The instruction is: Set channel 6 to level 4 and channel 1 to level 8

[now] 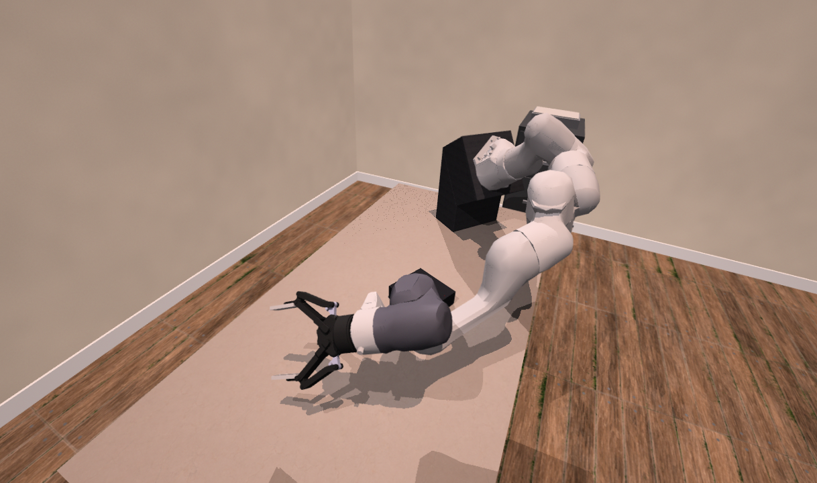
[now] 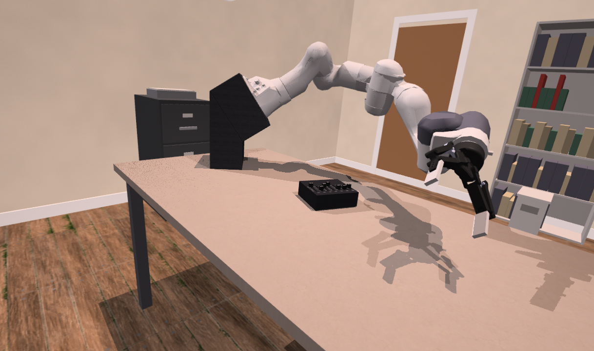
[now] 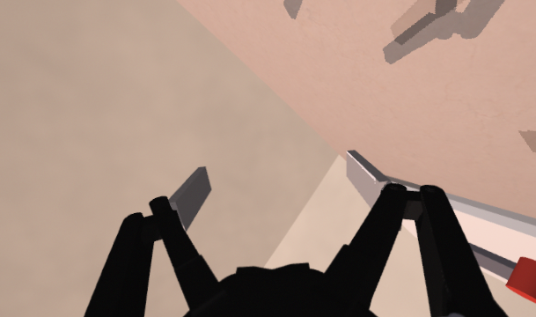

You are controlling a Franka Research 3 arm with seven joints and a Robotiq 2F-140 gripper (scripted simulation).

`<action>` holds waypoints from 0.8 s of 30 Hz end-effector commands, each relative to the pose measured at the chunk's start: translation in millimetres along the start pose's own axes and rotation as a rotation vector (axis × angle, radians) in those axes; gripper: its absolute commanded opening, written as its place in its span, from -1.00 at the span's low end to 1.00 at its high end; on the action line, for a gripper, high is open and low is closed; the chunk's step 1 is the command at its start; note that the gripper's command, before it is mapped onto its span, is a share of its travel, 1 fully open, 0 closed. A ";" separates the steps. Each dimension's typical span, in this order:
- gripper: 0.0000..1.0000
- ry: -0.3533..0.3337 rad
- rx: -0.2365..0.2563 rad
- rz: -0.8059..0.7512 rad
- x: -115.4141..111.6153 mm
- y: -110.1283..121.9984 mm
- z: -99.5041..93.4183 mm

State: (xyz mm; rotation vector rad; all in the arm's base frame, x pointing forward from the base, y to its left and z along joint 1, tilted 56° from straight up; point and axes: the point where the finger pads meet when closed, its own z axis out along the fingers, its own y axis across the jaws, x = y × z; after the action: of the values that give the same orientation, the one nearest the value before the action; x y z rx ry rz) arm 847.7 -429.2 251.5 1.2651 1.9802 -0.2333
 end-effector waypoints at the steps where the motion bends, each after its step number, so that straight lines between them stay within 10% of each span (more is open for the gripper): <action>1: 1.00 0.000 0.000 0.000 -0.2 -0.1 0.0; 19: 1.00 0.002 0.001 0.002 -0.1 -1.3 0.1; 24: 1.00 0.064 0.031 0.059 3.9 -38.6 5.2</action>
State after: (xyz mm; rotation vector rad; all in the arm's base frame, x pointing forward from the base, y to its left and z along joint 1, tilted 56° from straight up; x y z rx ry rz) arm 838.4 -432.8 245.3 1.3063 1.9838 -0.2109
